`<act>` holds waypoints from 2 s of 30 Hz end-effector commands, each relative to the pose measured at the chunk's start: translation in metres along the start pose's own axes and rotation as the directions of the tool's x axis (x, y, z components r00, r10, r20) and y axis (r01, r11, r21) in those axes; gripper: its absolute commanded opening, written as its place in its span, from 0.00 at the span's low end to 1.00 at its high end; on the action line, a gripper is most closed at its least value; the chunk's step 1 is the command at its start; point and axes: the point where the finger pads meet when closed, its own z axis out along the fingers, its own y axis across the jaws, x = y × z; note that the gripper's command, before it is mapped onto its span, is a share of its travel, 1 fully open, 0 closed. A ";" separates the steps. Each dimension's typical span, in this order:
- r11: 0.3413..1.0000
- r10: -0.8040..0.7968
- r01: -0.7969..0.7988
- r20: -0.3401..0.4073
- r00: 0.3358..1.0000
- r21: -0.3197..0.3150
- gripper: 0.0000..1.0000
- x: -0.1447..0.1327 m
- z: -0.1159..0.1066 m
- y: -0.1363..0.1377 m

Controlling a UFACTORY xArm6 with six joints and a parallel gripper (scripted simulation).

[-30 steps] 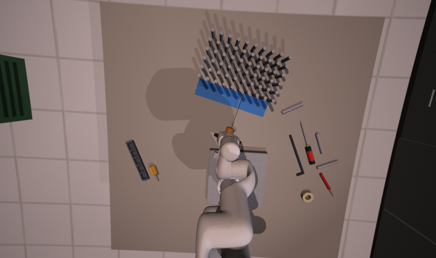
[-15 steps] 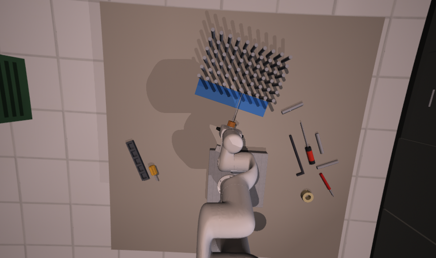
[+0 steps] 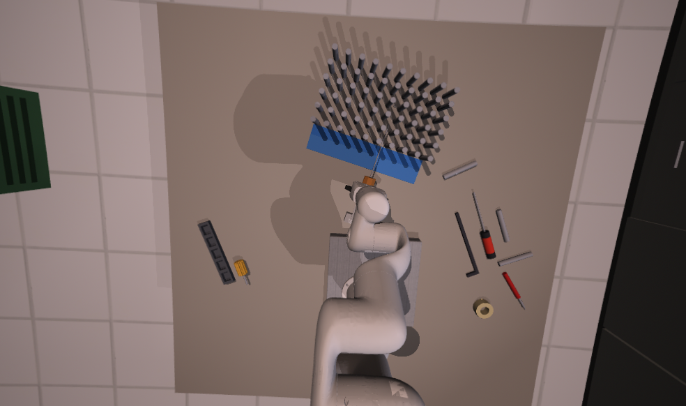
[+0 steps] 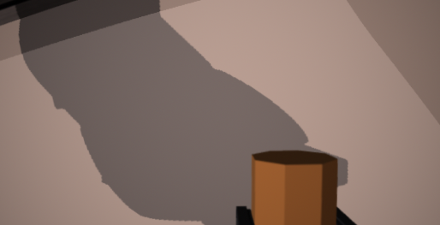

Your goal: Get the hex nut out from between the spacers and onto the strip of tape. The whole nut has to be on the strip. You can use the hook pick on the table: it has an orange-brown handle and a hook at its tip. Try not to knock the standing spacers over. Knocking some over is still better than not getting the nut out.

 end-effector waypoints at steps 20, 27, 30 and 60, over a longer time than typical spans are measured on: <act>1.000 0.000 0.000 0.002 1.000 -0.001 0.00 -0.050 -0.001 0.000; 1.000 0.000 0.000 0.002 1.000 -0.001 0.00 -0.053 -0.001 0.000; 1.000 0.000 0.000 0.002 1.000 -0.001 0.00 -0.054 -0.001 0.000; 1.000 0.000 0.000 0.004 1.000 -0.001 0.00 -0.066 -0.002 -0.001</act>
